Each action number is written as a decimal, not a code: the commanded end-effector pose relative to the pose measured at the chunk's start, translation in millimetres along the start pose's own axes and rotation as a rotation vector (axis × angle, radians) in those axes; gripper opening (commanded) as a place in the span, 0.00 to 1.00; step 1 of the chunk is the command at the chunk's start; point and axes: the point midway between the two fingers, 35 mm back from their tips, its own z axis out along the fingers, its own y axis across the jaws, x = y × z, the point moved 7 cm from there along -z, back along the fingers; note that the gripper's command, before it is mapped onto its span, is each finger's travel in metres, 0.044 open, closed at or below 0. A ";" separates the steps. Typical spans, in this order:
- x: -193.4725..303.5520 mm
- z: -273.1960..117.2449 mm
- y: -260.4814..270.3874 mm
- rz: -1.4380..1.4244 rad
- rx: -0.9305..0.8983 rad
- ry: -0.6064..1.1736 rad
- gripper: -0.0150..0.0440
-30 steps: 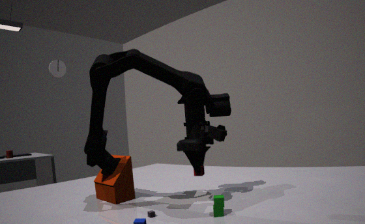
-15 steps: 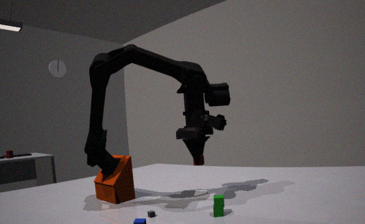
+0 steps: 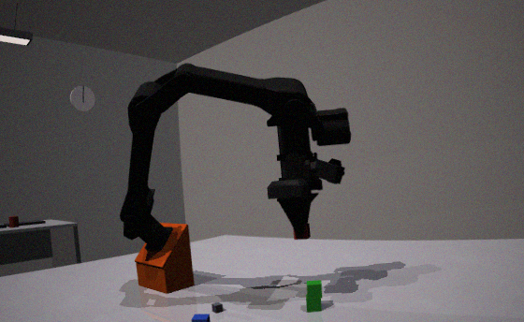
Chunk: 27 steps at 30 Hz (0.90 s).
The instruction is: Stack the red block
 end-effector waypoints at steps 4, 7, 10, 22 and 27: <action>-20.8 1.4 -36.2 -0.001 0.011 0.001 0.25; -27.3 2.2 -48.9 0.000 0.014 0.002 0.25; -28.8 2.5 -51.9 0.000 0.015 0.003 0.25; -25.1 37.8 -48.2 0.001 0.016 0.003 0.25; -25.0 42.8 -48.2 0.001 0.016 0.003 0.25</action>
